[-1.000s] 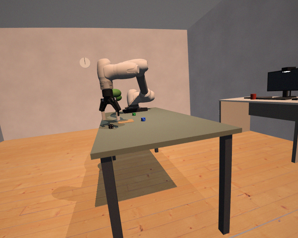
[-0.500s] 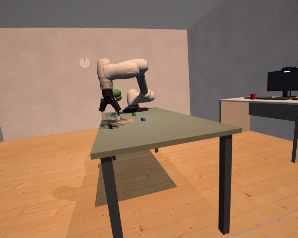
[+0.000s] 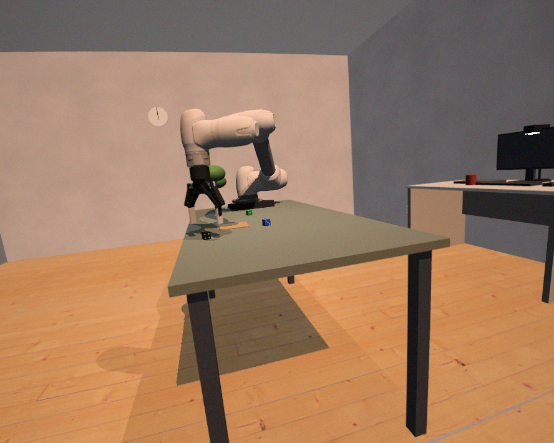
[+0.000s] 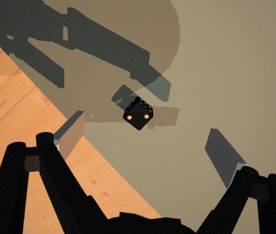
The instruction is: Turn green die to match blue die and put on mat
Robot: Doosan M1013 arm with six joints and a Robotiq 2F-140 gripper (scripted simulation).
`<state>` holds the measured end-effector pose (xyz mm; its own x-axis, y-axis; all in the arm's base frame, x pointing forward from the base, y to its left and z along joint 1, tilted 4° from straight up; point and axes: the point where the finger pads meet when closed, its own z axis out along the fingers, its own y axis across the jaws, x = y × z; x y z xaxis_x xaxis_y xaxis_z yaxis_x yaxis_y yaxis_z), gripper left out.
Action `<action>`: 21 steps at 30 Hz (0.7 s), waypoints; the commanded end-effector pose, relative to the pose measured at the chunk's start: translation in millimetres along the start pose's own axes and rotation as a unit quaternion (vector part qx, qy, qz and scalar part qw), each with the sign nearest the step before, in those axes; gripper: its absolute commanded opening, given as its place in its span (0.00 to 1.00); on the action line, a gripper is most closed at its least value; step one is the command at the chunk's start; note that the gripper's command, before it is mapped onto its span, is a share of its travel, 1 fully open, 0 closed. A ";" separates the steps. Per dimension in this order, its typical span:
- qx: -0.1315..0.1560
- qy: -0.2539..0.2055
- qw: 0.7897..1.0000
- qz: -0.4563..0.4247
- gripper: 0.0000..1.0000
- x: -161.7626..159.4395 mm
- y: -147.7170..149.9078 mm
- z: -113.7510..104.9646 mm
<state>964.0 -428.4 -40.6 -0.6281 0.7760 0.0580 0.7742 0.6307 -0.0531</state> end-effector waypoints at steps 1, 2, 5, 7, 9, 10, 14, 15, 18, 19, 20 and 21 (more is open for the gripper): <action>0.000 0.000 1.000 0.000 1.00 0.0 0.0 -0.4; 0.000 0.000 1.000 0.000 1.00 0.0 0.0 -0.4; 0.000 0.000 1.000 0.000 1.00 0.1 0.0 -0.4; 0.000 0.000 1.000 0.000 1.00 0.1 0.0 -0.4; 0.000 0.000 1.000 0.000 1.00 0.2 0.0 -0.4; 0.000 0.000 1.000 0.000 1.00 0.4 -0.1 -0.4; 0.000 0.000 1.000 0.000 1.00 1.6 -0.5 -0.4; 0.000 0.000 1.000 0.000 1.00 2.2 -0.7 -0.4; 0.000 0.000 1.000 0.000 1.00 4.3 -1.4 -0.4; 0.000 0.000 1.000 0.000 1.00 5.2 -1.7 -0.4; 0.000 0.000 1.000 0.000 1.00 6.3 -2.1 -0.4; 0.000 0.000 1.000 0.000 1.00 7.4 -2.5 -0.4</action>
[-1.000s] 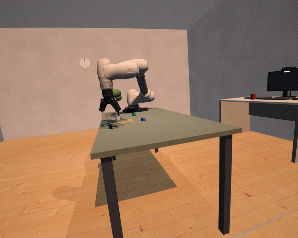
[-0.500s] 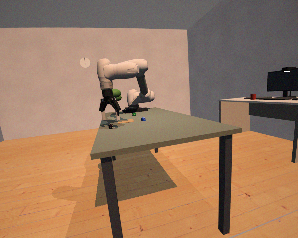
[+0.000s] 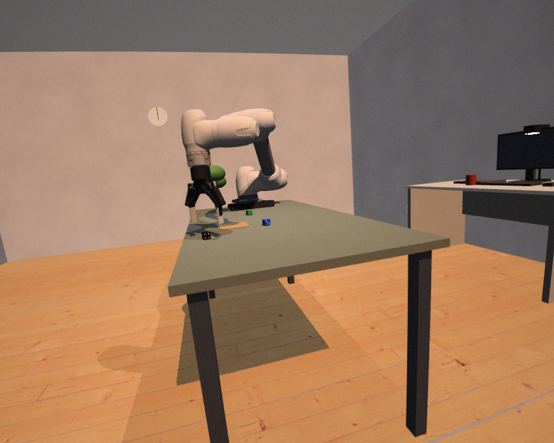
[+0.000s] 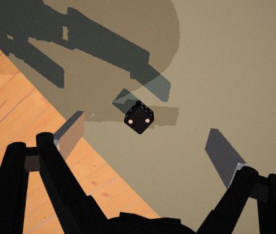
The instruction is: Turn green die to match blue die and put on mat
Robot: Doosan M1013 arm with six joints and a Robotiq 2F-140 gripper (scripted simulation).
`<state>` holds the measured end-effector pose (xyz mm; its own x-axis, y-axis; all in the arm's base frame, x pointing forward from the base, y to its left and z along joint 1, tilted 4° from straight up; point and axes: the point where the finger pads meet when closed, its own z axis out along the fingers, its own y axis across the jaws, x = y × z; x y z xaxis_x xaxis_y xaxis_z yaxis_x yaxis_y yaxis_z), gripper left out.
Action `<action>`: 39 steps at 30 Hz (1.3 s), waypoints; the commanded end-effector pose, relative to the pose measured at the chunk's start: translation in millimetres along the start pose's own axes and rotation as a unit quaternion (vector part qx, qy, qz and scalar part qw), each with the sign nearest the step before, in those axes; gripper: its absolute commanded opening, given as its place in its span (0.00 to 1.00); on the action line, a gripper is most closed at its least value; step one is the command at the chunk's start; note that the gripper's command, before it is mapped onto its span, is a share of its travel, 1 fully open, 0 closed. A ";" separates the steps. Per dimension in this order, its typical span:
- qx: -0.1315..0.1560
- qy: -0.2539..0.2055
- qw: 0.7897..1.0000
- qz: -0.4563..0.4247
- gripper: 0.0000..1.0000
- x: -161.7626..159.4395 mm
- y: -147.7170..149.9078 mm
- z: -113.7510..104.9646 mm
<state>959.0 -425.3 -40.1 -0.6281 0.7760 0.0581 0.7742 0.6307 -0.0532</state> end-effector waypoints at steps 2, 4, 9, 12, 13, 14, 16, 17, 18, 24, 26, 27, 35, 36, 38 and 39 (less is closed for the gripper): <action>0.000 0.000 1.000 0.000 1.00 3.1 -1.0 -0.3; 0.000 0.000 1.000 0.000 1.00 4.6 -1.5 -0.3; 0.000 0.000 1.000 0.000 1.00 13.9 -4.7 -0.3; 0.000 0.000 1.000 0.000 1.00 21.5 -7.3 -0.3; 0.000 0.000 1.000 0.000 1.00 24.3 -8.3 -0.3; 0.000 0.000 1.000 0.000 1.00 27.4 -9.3 -0.3; 0.000 0.000 1.000 0.000 1.00 34.0 -11.6 -0.3; 0.000 0.000 1.000 0.000 1.00 37.6 -12.8 -0.3; 0.000 0.000 1.000 0.000 1.00 41.4 -14.1 -0.3; 0.000 0.000 1.000 0.000 1.00 58.7 -20.0 -0.3; 0.000 0.000 1.000 0.000 1.00 68.6 -23.4 -0.3; 0.000 0.000 1.000 0.000 1.00 73.9 -25.2 -0.3; 0.000 0.000 1.000 0.000 1.00 123.8 -42.3 -0.3; 0.000 0.000 1.000 0.000 1.00 123.8 -42.3 -0.3; 0.000 0.000 1.000 0.000 1.00 131.0 -44.7 -0.3; 0.000 0.000 1.000 0.000 1.00 138.4 -47.3 -0.3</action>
<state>846.3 -354.6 -30.8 -0.6280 0.7759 0.0599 0.7741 0.6307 -0.0540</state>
